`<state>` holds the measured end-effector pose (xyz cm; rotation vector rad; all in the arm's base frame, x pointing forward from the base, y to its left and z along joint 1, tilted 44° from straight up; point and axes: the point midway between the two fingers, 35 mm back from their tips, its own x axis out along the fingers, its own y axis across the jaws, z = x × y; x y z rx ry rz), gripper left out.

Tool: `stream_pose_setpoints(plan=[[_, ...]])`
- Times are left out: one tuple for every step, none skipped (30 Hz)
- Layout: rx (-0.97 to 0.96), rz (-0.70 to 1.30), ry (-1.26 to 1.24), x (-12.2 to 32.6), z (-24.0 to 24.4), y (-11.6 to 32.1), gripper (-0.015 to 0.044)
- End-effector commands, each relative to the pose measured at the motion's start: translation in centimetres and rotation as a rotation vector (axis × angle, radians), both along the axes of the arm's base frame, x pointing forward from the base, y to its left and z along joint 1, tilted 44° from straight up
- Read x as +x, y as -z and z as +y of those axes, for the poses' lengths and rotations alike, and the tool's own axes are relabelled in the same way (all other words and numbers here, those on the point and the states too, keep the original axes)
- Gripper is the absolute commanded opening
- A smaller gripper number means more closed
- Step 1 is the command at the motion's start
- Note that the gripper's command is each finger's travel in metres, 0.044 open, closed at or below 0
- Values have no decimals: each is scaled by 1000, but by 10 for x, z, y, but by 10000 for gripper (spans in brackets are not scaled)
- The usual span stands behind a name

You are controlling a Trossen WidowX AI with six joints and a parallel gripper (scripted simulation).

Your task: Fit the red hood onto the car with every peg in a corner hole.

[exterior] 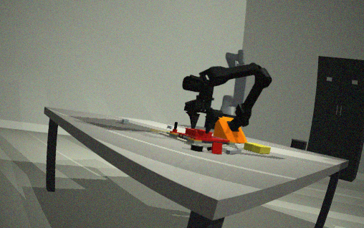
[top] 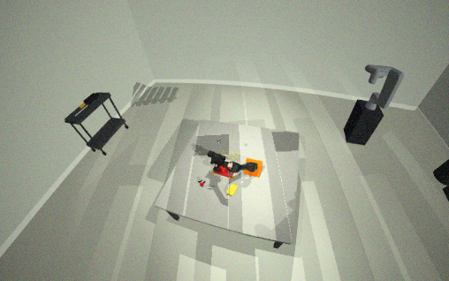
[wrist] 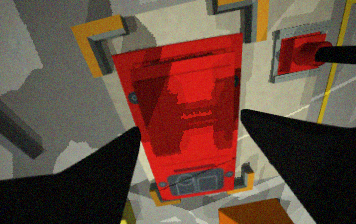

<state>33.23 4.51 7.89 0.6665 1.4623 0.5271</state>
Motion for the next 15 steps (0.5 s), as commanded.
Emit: stream_pose_setpoints(plan=[[-3,-10,3,2,-13,-12,440],[-3,-10,4,1,-20,-19,440],[-2,-11,4,1,-27,-26,440],[-1,-11,5,0,-33,-32,440],[1,-12,5,-1,-39,-38,440],[2,-12,6,-2,-43,-43,440],[2,-12,6,-3,-45,-45,440],[3,-12,6,-3,-46,-46,440],[3,-12,6,-3,-46,-46,440],[3,-12,6,-3,-46,-46,440],[3,-12,6,-3,-46,-46,440],[3,-12,6,-3,-46,-46,440],[3,-12,6,-3,-46,-46,440],[3,-12,6,-3,-46,-46,440],[3,-12,6,-3,-46,-46,440]])
